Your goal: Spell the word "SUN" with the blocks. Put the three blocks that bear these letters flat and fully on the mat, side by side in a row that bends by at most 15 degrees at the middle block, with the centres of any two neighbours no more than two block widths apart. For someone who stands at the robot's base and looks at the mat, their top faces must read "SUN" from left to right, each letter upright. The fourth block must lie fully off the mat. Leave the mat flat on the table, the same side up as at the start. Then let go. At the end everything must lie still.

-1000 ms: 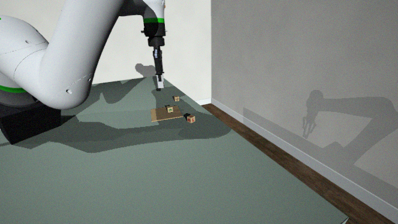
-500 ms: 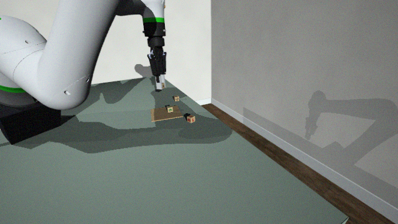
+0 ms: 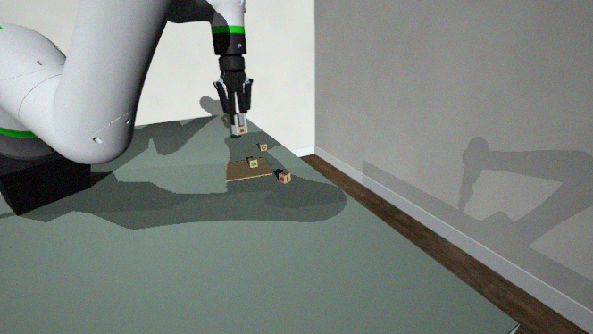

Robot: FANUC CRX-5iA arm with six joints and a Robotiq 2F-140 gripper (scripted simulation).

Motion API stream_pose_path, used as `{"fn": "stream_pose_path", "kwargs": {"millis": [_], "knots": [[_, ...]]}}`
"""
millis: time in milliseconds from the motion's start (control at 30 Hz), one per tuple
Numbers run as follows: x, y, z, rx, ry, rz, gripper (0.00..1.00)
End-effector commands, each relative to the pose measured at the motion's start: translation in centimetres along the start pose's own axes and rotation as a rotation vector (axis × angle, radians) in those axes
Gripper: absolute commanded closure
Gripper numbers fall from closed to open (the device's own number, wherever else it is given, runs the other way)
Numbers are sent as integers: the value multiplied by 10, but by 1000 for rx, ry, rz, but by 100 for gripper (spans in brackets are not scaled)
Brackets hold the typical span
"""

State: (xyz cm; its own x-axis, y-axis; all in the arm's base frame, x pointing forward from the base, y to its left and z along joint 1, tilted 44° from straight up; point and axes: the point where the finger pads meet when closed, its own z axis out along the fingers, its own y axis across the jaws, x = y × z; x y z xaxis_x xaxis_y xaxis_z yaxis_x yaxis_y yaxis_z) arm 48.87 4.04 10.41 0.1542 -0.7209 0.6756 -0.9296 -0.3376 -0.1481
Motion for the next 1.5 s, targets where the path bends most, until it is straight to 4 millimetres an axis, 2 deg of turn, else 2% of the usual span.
{"fn": "stream_pose_path", "kwargs": {"millis": [0,267,1000,1167,1400,1467], "knots": [[5,4,0,6,5,139,87],[11,9,1,7,5,323,87],[12,10,3,7,5,347,87],[12,10,15,7,5,347,87],[12,10,46,7,5,347,87],[12,10,46,7,5,347,87]]}}
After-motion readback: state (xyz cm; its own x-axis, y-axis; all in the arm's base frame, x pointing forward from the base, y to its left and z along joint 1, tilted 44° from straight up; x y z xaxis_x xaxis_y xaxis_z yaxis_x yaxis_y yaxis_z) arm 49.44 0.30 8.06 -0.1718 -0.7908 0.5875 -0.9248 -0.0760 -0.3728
